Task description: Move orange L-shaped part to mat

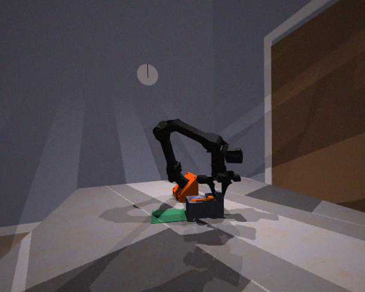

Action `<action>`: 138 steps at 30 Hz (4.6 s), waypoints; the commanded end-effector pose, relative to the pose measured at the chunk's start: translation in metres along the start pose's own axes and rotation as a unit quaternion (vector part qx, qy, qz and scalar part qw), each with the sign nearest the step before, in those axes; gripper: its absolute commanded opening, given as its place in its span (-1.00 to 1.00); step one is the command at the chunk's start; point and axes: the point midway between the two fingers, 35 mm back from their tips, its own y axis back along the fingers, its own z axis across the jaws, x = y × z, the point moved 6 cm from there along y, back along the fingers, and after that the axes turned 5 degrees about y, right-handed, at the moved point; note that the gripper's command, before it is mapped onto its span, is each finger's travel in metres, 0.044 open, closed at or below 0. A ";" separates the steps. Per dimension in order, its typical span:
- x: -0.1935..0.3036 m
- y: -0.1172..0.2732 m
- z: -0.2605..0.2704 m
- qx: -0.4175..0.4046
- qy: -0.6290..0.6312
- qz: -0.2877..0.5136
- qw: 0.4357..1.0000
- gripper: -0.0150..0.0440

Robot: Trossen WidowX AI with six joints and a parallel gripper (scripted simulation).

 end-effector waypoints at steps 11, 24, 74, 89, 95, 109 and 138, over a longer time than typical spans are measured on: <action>0.001 -0.024 -0.001 0.004 0.003 -0.001 1.000 0.12; 0.001 -0.031 -0.001 0.004 0.003 -0.001 1.000 0.12; 0.001 0.077 0.002 -0.001 0.006 -0.009 1.000 0.12; 0.000 0.077 -0.002 0.000 0.050 -0.008 0.999 0.39; -0.003 0.079 -0.025 0.002 0.279 -0.005 0.960 0.46; -0.004 0.079 -0.074 0.003 0.710 0.004 0.704 0.46; -0.005 0.036 -0.075 0.003 0.710 0.004 0.704 0.46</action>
